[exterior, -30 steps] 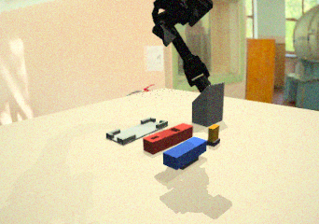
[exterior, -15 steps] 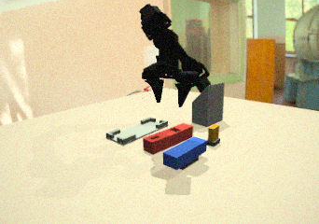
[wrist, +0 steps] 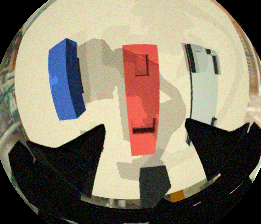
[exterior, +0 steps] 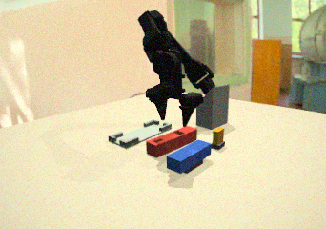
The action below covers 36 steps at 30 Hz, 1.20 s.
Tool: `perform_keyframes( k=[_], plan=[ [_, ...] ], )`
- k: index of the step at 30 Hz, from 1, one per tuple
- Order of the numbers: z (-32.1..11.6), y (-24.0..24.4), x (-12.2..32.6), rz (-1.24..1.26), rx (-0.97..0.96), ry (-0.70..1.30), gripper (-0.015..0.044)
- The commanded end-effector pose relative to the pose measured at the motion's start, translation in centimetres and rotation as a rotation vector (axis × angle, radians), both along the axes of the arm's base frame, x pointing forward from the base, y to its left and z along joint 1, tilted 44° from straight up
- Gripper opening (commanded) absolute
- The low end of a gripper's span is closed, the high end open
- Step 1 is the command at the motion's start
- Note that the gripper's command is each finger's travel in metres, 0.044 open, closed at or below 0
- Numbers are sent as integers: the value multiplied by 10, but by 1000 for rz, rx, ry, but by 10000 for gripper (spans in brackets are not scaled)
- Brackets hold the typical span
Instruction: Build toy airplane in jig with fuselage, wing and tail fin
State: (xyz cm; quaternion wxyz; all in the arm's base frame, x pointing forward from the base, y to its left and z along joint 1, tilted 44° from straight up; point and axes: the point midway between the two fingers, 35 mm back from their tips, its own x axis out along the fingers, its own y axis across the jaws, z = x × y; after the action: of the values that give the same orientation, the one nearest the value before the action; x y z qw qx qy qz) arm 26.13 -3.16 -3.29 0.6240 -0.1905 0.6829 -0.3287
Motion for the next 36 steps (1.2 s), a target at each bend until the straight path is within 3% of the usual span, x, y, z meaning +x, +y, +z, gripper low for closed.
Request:
perform_keyframes(
  k=[1, 36],
  plan=[
    [-6, -5, -1, 11, -3, -2, 440],
    [-47, -44, -9, 11, -5, -1, 440]
  ],
)
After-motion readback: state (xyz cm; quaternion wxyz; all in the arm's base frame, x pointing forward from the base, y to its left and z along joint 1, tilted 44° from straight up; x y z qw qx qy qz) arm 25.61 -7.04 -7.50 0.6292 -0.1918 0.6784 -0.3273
